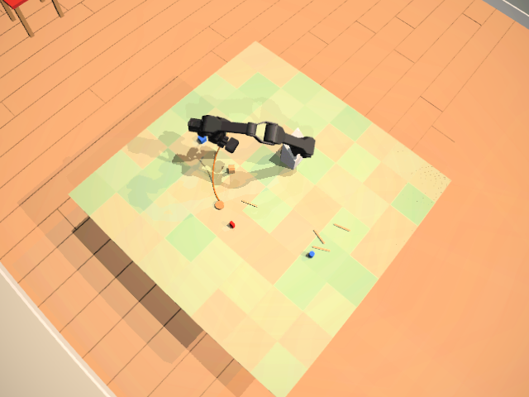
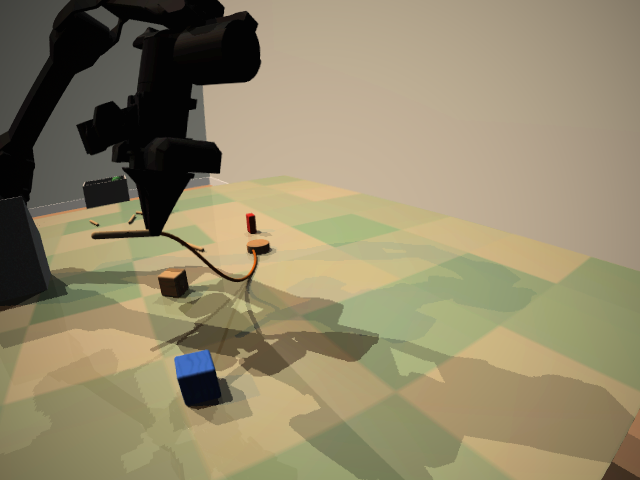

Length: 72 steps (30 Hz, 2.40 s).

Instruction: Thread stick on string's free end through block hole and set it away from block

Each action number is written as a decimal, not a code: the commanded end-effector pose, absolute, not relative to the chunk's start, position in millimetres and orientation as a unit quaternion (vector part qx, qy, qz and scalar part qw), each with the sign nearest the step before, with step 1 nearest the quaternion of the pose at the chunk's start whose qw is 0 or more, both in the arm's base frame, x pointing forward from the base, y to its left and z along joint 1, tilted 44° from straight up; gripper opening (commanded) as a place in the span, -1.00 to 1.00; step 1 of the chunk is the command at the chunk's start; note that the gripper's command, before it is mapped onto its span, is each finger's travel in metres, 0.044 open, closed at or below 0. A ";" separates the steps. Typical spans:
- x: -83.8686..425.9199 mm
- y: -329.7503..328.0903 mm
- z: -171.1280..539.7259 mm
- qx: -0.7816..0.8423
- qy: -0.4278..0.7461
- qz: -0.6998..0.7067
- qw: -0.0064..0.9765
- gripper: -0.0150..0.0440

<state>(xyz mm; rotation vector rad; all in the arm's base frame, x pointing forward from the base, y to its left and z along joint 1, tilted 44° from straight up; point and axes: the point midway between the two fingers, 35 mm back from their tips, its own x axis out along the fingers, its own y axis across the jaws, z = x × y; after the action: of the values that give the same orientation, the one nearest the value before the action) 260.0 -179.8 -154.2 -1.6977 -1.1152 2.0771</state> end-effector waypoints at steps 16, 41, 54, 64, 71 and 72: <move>274.6 -181.2 -131.2 -0.555 -0.382 0.732 0.102 -0.49; 270.4 -172.5 -108.4 -0.567 -0.443 0.694 0.011 -0.49; 255.2 -160.4 -97.4 -0.578 -0.501 0.639 -0.083 -0.49; 250.3 -156.5 -94.5 -0.579 -0.515 0.622 -0.109 -0.49; 244.5 -149.5 -85.4 -0.584 -0.547 0.576 -0.165 -0.49; 243.5 -148.3 -84.1 -0.584 -0.552 0.569 -0.174 -0.49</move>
<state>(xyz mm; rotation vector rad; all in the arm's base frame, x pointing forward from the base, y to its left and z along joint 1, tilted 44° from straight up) 247.4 -153.6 -89.6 -2.0160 -1.8545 2.0659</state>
